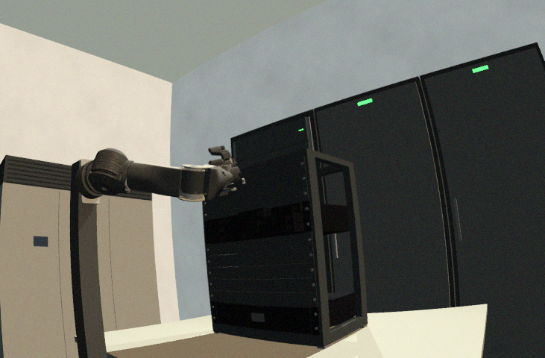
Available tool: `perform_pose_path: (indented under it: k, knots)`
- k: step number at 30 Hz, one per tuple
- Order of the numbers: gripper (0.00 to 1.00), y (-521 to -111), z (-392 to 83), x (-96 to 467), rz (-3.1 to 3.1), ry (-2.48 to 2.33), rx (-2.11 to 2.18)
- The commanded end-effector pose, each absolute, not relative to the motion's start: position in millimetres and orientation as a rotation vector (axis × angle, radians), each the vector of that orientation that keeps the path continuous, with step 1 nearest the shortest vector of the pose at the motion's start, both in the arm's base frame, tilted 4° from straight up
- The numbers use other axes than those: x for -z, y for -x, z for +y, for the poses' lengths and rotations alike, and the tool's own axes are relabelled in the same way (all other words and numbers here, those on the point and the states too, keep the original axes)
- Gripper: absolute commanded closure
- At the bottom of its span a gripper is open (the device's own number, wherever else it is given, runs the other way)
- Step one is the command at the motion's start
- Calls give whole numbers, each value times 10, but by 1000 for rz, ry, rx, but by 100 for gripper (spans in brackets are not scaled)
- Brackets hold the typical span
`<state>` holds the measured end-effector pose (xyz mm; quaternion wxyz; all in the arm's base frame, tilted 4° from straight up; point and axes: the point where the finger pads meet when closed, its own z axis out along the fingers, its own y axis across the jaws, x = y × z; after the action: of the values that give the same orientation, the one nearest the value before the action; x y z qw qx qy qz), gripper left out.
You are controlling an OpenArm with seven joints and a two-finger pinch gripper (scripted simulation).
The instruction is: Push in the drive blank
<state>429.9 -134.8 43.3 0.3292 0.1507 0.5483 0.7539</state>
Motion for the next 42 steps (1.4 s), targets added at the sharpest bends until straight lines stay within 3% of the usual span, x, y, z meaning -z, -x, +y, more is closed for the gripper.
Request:
perform_pose_path:
  k: [1, 42]
  knots:
    - [0, -4296, -1351, -451, 1430, -391, -1973]
    - [0, -4296, -1348, -404, 1426, -409, -1972]
